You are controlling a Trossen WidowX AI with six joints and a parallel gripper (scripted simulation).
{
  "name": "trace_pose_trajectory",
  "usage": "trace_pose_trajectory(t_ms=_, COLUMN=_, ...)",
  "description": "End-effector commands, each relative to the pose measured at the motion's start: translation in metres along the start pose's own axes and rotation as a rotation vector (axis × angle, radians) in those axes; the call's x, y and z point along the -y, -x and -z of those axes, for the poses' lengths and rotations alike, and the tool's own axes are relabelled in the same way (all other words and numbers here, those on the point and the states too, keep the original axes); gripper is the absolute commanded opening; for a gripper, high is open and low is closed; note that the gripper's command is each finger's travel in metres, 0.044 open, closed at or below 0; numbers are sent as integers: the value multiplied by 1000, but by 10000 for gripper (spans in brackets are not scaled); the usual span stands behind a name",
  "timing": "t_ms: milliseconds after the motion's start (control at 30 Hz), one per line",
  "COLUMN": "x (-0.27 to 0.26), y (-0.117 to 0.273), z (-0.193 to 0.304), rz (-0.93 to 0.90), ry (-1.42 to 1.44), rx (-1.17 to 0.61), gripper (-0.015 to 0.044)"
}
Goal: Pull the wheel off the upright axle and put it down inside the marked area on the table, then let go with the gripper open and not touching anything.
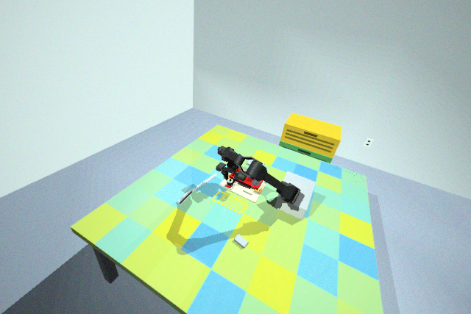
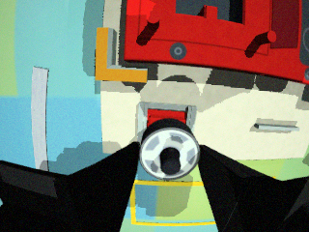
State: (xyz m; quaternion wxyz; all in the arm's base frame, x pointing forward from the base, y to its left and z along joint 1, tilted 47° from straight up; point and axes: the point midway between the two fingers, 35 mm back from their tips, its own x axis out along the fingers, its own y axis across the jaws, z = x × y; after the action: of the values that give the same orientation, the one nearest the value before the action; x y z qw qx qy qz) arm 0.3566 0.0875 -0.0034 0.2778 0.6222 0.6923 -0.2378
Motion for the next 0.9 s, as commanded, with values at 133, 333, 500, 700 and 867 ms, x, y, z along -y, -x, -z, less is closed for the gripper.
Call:
trace_pose_trajectory(t_ms=133, x=-1, y=4, z=-1, rz=-5, ry=3, rx=1, gripper=0)
trace_pose_trajectory(t_ms=333, x=-1, y=6, z=-1, rz=-5, ry=3, rx=1, gripper=0)
trace_pose_trajectory(t_ms=500, x=-1, y=8, z=-1, rz=-5, ry=3, rx=1, gripper=0)
trace_pose_trajectory(t_ms=700, x=-1, y=10, z=-1, rz=-6, ry=3, rx=1, gripper=0)
trace_pose_trajectory(t_ms=867, x=-1, y=12, z=-1, rz=-6, ry=2, rx=1, gripper=0)
